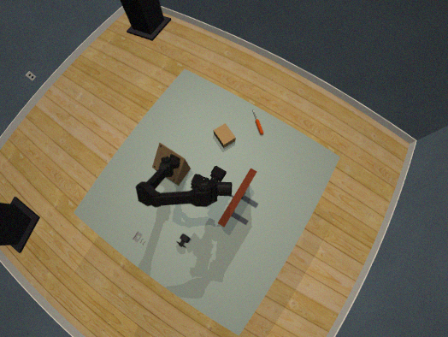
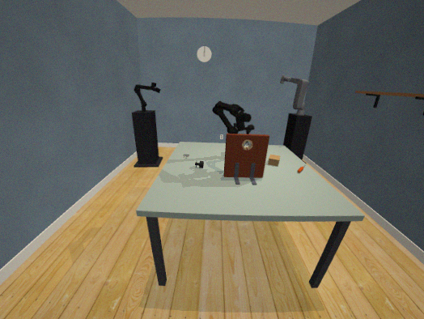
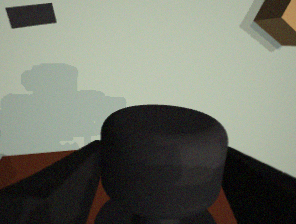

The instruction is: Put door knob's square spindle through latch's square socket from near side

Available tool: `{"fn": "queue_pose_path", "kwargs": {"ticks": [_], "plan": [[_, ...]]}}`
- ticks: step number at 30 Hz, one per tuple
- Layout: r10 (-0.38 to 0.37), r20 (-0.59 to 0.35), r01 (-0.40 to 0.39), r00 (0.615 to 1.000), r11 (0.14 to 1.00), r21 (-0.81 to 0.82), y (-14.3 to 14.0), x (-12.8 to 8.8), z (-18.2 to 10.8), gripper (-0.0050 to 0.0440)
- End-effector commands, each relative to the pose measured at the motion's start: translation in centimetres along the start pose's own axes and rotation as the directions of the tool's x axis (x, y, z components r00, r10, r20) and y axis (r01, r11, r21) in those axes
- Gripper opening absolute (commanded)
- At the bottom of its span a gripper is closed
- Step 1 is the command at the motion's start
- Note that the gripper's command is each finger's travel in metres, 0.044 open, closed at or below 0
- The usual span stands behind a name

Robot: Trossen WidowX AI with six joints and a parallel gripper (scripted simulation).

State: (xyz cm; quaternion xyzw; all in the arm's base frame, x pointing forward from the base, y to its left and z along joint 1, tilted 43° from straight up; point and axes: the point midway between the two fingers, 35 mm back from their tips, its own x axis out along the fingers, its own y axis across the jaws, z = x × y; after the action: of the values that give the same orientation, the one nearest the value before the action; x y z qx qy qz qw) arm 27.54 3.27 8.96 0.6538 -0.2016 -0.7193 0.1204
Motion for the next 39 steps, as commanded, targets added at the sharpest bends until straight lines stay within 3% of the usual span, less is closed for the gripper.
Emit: {"fn": "queue_pose_path", "kwargs": {"ticks": [1, 39], "plan": [[-0.001, -0.002, 0.001, 1.0, 1.0, -0.005, -0.15, -0.18, -0.3, 0.0], [-0.005, -0.004, 0.005, 1.0, 1.0, -0.001, -0.05, -0.27, -0.01, 0.0]]}}
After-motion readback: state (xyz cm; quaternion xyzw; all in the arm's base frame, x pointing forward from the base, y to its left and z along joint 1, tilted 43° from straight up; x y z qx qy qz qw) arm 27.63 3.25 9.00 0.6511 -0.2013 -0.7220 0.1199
